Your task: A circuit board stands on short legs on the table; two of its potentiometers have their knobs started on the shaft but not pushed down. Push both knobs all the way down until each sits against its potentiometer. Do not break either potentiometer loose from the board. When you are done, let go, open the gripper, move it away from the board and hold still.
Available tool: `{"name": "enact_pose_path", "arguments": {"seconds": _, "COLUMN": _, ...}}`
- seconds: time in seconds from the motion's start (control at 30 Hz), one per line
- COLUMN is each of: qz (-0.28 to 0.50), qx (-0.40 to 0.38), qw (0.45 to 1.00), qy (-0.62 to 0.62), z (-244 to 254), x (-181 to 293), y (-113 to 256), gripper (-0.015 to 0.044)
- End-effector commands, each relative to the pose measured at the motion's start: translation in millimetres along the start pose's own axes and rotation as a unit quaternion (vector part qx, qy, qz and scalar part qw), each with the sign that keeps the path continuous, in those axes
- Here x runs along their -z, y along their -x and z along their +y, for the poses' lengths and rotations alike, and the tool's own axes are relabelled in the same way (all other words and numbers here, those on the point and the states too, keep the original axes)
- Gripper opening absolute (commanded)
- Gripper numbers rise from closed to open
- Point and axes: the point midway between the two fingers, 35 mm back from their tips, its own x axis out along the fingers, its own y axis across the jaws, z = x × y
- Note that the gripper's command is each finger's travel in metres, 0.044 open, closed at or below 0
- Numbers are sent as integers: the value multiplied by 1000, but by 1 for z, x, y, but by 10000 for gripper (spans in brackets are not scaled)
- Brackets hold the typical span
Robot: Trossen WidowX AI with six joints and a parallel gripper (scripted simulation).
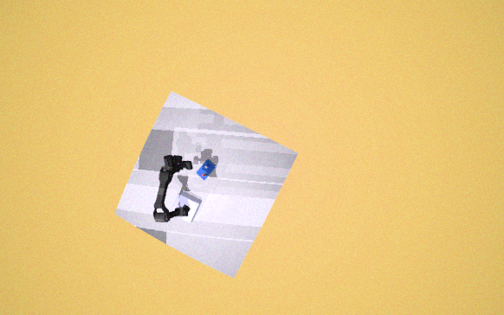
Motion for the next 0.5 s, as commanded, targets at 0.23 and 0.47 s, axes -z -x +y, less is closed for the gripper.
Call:
{"name": "enact_pose_path", "arguments": {"seconds": 0.23, "qz": 138, "qx": -65, "qw": 981, "qy": -116, "z": -55, "x": 83, "y": -31, "gripper": 0}}
{"name": "enact_pose_path", "arguments": {"seconds": 0.47, "qz": 200, "qx": -107, "qw": 955, "qy": -189, "z": -74, "x": 126, "y": -35, "gripper": 0}}
